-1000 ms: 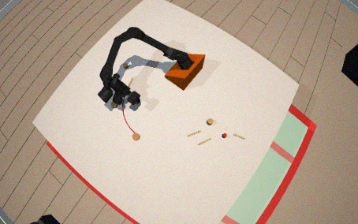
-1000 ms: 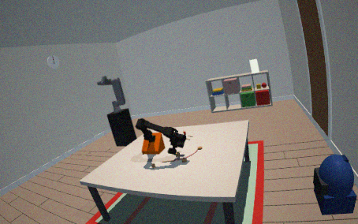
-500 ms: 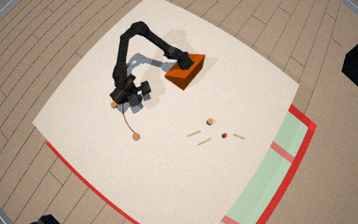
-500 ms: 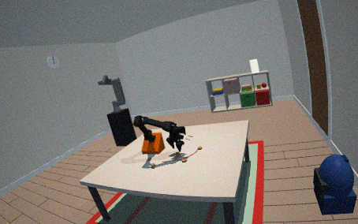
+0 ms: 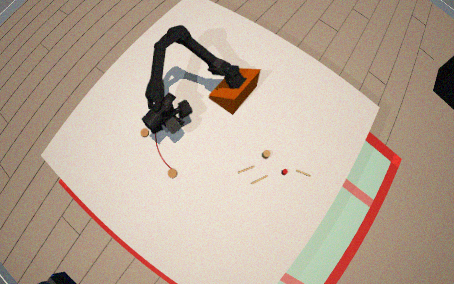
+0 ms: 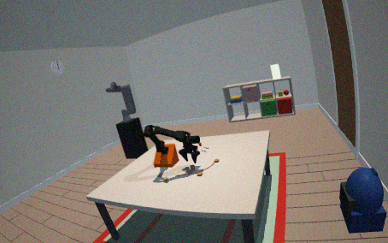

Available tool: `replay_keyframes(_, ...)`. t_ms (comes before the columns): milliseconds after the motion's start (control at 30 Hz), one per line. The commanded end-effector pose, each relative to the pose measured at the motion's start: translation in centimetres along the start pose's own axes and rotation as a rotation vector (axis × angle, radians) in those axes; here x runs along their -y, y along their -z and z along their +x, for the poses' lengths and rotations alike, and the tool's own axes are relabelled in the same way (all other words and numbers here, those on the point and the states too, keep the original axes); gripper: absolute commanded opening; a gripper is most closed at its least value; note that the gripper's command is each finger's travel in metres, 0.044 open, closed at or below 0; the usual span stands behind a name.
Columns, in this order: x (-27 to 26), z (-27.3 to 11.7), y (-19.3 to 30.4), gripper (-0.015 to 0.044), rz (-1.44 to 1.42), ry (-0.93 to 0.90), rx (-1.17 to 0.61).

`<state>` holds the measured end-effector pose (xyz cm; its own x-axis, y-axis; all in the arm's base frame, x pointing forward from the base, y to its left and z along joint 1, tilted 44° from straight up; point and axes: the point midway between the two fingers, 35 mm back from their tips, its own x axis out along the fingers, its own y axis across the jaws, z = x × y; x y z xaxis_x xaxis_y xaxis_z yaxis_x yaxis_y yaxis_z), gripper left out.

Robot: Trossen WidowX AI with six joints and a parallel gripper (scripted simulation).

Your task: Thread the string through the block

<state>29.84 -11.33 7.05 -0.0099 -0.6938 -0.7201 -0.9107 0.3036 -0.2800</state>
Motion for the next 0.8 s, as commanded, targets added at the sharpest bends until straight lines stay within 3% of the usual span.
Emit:
replay_keyframes(0,0.0,0.0,0.0,0.0387,0.0,0.0,0.0)
replay_keyframes(200,0.0,0.0,0.0,0.0241,0.0,0.0,0.0)
replay_keyframes(500,0.0,0.0,0.0,0.0241,0.0,0.0,0.0)
replay_keyframes(767,0.0,0.0,0.0,0.0031,0.0,0.0,0.0)
